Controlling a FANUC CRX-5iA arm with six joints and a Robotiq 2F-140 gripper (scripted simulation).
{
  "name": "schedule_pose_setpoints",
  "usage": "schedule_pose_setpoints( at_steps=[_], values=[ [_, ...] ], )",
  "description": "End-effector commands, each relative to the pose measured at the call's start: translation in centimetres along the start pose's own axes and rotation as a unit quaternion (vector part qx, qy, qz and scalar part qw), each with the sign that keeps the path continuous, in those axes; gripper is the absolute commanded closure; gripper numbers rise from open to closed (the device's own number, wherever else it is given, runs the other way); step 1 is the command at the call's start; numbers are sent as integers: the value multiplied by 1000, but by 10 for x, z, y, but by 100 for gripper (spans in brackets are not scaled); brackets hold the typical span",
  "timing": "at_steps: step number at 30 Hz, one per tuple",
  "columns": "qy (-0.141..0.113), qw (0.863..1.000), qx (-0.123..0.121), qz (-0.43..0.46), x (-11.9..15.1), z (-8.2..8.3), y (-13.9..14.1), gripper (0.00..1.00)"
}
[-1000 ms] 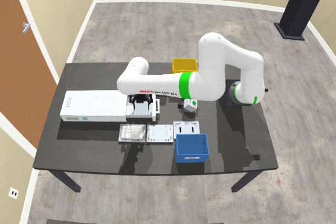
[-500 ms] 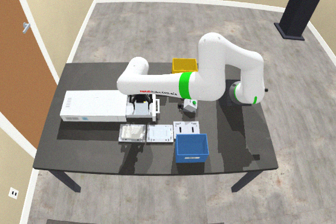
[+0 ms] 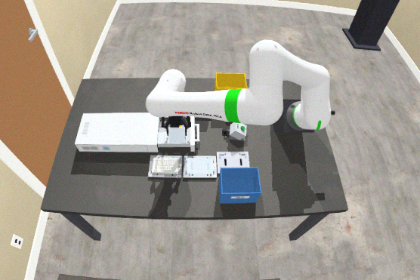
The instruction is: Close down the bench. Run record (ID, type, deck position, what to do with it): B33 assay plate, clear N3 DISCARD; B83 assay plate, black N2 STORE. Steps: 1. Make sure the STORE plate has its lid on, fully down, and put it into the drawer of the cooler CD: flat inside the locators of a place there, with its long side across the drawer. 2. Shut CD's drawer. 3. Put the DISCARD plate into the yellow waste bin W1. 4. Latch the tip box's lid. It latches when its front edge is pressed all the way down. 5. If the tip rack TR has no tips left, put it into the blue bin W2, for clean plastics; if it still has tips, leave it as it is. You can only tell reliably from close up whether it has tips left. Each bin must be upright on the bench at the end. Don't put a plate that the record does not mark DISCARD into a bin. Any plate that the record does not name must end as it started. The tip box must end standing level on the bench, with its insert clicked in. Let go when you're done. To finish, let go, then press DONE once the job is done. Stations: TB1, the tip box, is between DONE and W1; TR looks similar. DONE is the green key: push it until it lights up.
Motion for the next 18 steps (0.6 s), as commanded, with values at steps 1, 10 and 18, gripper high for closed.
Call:
schedule_pose_setpoints(
  at_steps=[1, 10, 18],
  values=[
    [0, 1000, 1, 0, 0, 6, 1, 35],
    [0, 1000, 1, 0, 0, 16, 1, 35],
    [0, 1000, 1, 0, 0, 26, 1, 35]
  ],
)
Point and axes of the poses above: the point where the finger pads meet when closed, its own z axis back along the fingers, its own y axis across the jaws, x = y × z, the point moved 3 cm from there along z, back along the fingers, and after that the axes turned 2 degrees about -z, right-handed, at the moved point
